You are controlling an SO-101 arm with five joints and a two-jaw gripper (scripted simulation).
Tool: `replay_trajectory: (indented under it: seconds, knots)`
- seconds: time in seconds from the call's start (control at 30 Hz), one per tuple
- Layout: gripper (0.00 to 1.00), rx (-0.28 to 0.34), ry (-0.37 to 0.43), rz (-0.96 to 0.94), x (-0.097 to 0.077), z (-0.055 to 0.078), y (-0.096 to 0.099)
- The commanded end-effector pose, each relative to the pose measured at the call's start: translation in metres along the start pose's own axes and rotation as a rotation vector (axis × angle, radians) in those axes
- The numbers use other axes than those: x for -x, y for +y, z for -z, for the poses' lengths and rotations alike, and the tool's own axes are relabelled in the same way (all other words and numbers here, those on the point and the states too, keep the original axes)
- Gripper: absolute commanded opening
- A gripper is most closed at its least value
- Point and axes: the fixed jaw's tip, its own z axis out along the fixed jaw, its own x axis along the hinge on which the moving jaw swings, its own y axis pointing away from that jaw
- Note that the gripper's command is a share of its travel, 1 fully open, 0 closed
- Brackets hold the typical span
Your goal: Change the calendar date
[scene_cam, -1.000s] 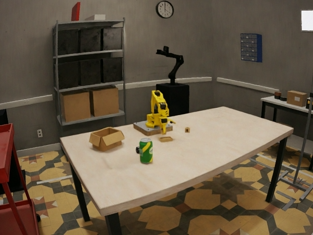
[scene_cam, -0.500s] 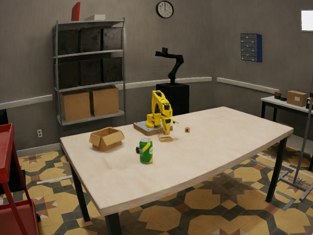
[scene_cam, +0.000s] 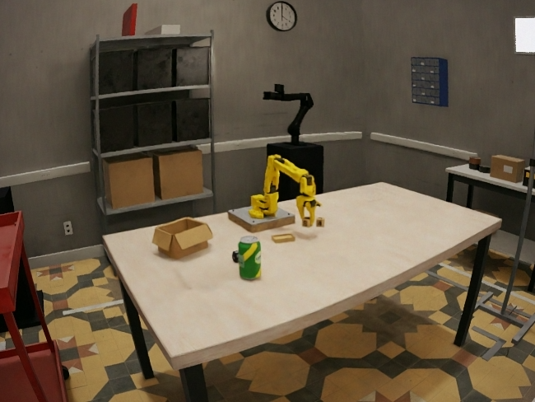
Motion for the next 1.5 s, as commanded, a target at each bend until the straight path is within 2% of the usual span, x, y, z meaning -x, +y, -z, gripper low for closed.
replay_trajectory:
  seconds: [0.0,1.33,1.47]
  knots:
    - [0.00,0.003,0.000,0.077,0.0142,0.0010,-0.0056]
    - [0.00,0.003,0.000,0.090,0.0168,-0.0021,-0.0061]
    - [0.00,-0.013,0.000,0.097,0.0192,0.0000,-0.0092]
